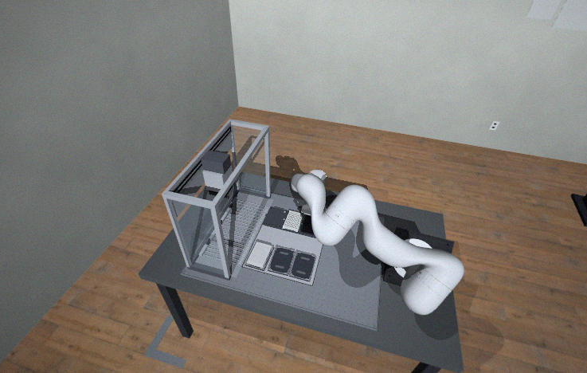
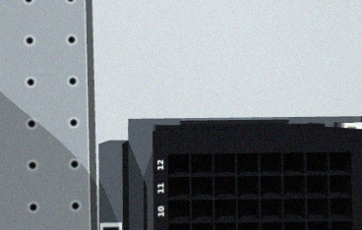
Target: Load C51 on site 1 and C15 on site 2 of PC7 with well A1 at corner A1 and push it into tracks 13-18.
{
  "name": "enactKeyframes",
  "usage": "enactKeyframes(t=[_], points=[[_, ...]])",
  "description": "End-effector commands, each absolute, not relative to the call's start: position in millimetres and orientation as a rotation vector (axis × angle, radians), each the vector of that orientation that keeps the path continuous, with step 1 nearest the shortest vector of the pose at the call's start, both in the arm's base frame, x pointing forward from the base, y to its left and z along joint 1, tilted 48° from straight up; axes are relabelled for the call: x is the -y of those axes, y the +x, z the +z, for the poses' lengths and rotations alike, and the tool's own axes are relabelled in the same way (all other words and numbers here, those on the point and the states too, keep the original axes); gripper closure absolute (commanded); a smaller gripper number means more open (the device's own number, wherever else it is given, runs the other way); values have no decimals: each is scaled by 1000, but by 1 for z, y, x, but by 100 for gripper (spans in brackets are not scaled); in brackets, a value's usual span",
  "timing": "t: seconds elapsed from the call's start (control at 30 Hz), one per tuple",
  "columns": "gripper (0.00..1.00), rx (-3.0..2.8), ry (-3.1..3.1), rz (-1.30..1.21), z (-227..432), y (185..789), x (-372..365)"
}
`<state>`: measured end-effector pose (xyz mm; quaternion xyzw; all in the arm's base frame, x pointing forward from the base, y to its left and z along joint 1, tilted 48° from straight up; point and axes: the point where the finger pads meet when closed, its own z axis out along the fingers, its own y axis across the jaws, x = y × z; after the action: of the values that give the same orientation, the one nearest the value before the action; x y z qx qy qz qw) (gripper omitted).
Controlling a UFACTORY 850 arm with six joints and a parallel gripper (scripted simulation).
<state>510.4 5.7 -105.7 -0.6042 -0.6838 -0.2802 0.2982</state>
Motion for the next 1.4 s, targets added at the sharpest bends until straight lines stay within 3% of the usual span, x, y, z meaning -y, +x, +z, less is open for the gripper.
enactKeyframes(t=[0.0,1.3,1.33,1.37], points=[[100,1818,-1606,-746,-107,511,-6],[100,1818,-1606,-746,-114,510,-15],[0,1818,-1606,-746,-115,510,-15],[0,1818,-1606,-746,-115,510,-15]])
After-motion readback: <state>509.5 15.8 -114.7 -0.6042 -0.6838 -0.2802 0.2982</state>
